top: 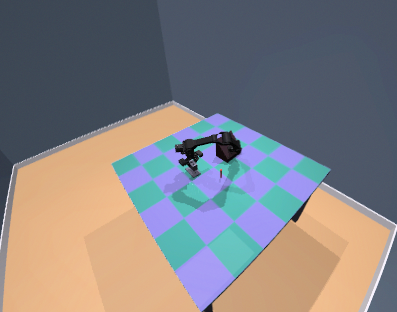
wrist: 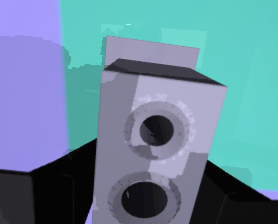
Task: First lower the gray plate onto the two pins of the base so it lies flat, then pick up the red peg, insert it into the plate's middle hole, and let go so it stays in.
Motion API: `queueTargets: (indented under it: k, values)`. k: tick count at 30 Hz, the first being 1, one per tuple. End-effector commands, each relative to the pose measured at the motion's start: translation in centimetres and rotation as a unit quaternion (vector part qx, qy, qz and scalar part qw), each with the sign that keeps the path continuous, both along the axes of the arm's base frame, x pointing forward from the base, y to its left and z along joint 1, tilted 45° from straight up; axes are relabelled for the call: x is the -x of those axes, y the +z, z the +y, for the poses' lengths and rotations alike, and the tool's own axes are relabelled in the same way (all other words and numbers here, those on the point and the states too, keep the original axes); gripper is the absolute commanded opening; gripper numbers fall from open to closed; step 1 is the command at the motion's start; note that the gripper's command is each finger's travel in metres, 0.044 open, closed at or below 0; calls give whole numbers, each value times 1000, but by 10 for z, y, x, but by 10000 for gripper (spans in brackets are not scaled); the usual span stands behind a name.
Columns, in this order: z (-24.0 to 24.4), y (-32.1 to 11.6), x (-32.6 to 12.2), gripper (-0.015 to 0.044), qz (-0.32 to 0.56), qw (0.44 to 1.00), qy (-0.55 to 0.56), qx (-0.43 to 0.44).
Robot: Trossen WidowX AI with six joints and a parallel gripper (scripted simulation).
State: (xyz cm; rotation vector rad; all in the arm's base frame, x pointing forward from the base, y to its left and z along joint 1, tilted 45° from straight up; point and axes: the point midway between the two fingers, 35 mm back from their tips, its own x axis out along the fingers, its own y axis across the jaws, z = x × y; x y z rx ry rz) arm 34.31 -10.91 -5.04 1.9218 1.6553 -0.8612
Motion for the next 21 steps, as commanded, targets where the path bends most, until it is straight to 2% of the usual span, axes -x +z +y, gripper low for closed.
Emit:
queueTargets:
  k: [1, 21]
  values:
    - [5, -6, 0, 0, 2, 1000, 1, 0]
    - [24, -25, -2, 0, 2, 1000, 1, 0]
